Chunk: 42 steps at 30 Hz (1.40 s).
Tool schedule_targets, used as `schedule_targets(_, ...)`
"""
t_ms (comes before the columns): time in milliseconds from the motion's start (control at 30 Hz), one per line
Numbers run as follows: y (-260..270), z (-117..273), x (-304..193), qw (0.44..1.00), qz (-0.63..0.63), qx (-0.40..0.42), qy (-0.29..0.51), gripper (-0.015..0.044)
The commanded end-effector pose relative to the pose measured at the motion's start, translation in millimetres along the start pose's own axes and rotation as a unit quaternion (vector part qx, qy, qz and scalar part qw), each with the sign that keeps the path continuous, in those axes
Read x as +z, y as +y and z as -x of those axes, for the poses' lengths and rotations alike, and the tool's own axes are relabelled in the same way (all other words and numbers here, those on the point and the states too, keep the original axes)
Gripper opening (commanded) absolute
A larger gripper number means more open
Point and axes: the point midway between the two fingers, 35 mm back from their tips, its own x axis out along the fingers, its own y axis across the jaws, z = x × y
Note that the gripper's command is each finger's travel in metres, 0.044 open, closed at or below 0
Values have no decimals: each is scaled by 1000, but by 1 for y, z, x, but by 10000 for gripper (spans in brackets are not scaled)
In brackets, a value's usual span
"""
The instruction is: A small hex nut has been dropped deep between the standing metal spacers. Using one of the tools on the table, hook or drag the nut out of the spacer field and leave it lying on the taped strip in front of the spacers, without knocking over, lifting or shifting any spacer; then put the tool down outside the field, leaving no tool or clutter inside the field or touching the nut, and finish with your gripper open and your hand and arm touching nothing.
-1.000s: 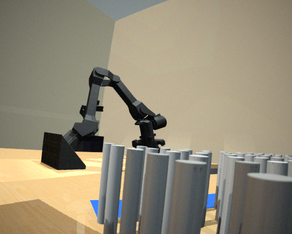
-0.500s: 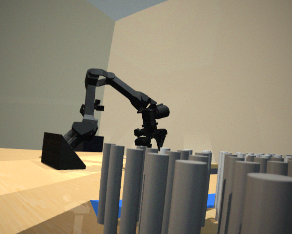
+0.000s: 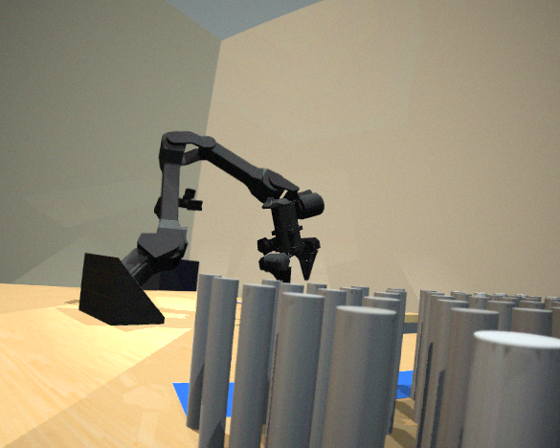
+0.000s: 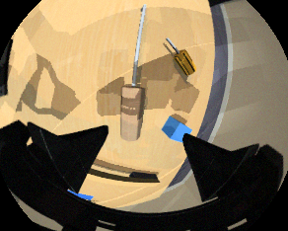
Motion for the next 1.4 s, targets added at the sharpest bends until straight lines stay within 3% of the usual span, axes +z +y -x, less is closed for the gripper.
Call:
schedule_targets(0, -1, 1, 1, 1000, 3, -2, -2, 440)
schedule_targets(233, -1, 1, 1, 1000, 4, 1, -6, 440)
schedule_targets(467, 0, 1, -8, 986, -2, 53, -159, 440)
schedule_targets(700, -1, 2, -10, 983, -7, 50, -174, 440)
schedule_targets(900, -1, 2, -10, 983, -7, 50, -174, 282)
schedule_targets(1367, 1, -5, -11, 983, -6, 50, -174, 280)
